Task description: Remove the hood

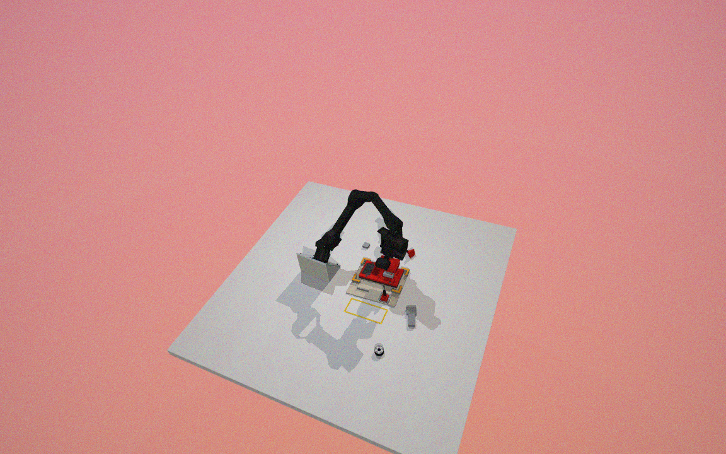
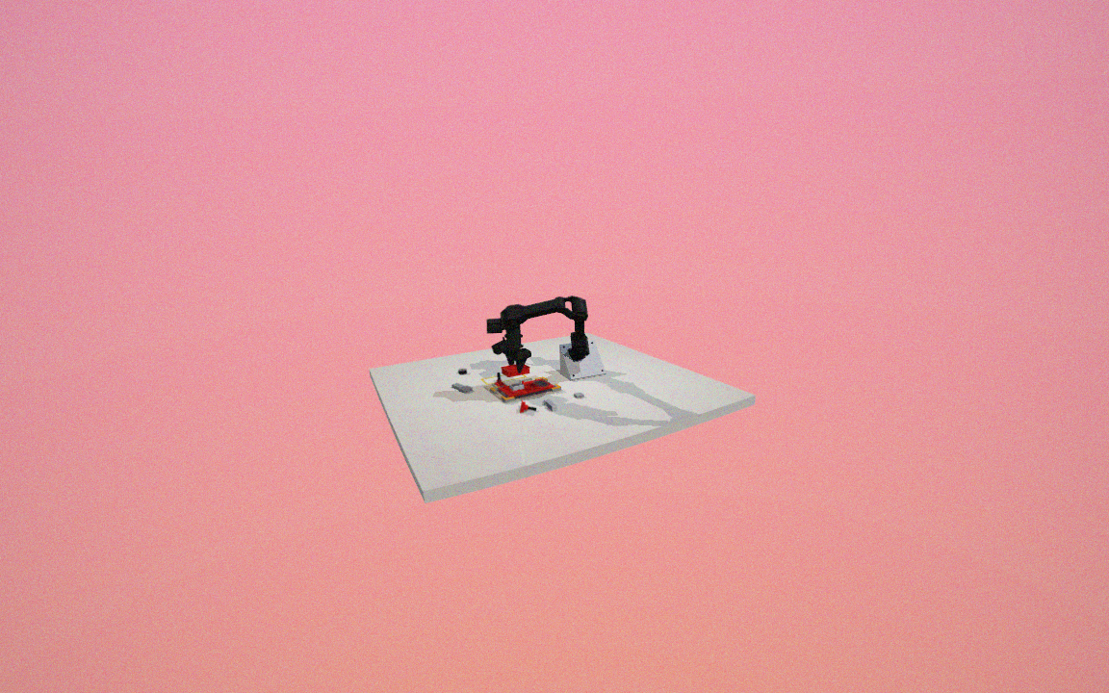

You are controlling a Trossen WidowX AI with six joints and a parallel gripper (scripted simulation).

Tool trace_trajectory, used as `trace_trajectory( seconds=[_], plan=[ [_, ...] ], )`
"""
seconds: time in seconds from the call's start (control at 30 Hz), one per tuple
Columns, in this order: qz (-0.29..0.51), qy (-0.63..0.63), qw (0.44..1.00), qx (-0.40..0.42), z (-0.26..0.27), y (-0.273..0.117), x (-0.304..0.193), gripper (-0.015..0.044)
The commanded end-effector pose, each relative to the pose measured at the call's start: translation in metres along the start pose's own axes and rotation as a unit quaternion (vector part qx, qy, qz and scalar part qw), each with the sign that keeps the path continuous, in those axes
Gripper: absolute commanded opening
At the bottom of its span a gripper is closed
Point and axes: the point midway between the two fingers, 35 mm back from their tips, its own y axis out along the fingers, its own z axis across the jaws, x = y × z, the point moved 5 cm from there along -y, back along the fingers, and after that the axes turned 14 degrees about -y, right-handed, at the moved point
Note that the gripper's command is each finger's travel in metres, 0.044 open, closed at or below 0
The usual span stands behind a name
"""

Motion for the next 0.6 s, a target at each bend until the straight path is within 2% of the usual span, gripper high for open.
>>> trace_trajectory(
  seconds=[0.0,0.57],
  plan=[
    [0.002,0.0,1.0,-0.004,-0.011,0.0,-0.002,0.0],
    [0.003,-0.001,1.0,-0.018,-0.072,-0.008,-0.017,0.0]
  ],
)
